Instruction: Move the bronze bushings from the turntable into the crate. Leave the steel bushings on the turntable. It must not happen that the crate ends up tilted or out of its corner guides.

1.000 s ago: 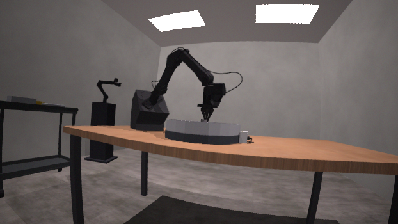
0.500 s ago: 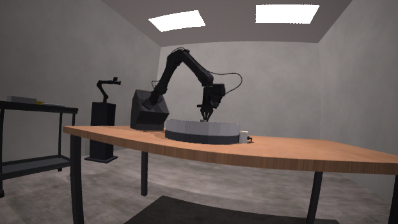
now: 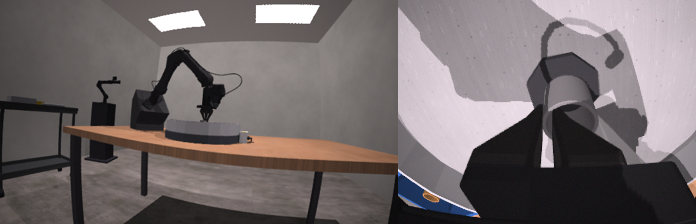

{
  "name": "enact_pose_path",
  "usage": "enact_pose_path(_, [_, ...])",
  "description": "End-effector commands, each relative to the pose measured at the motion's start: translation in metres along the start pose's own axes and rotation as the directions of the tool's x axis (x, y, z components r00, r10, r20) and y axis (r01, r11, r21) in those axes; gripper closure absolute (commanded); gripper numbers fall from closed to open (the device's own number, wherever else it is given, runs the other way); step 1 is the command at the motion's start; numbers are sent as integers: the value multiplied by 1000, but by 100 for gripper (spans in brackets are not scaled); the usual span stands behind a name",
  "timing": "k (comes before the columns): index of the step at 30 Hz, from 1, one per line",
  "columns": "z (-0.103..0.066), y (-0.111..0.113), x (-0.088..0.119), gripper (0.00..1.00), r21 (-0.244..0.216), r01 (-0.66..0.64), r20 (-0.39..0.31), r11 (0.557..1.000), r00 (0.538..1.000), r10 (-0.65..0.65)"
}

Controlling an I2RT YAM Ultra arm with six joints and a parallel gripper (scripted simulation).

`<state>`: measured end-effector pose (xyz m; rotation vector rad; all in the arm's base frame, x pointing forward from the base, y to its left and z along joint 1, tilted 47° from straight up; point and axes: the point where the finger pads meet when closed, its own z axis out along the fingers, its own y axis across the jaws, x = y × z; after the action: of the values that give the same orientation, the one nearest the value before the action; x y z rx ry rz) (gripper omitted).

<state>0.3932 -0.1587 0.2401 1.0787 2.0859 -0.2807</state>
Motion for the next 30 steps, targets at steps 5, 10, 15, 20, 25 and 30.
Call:
enact_pose_path(5, [-17, 10, -14, 100, -47, -7, 48, 999, 999, 9])
enact_pose_path(10, [-17, 10, -14, 100, -47, -7, 48, 999, 999, 9])
enact_pose_path(15, [-17, 10, -14, 100, -47, -7, 48, 999, 999, 9])
enact_pose_path(20, [-17, 10, -14, 100, -47, -7, 48, 999, 999, 9])
enact_pose_path(25, [-17, 10, -14, 100, -47, -7, 48, 999, 999, 9])
enact_pose_path(30, [-10, 11, -9, 100, -30, 3, 25, 1000, 1000, -2])
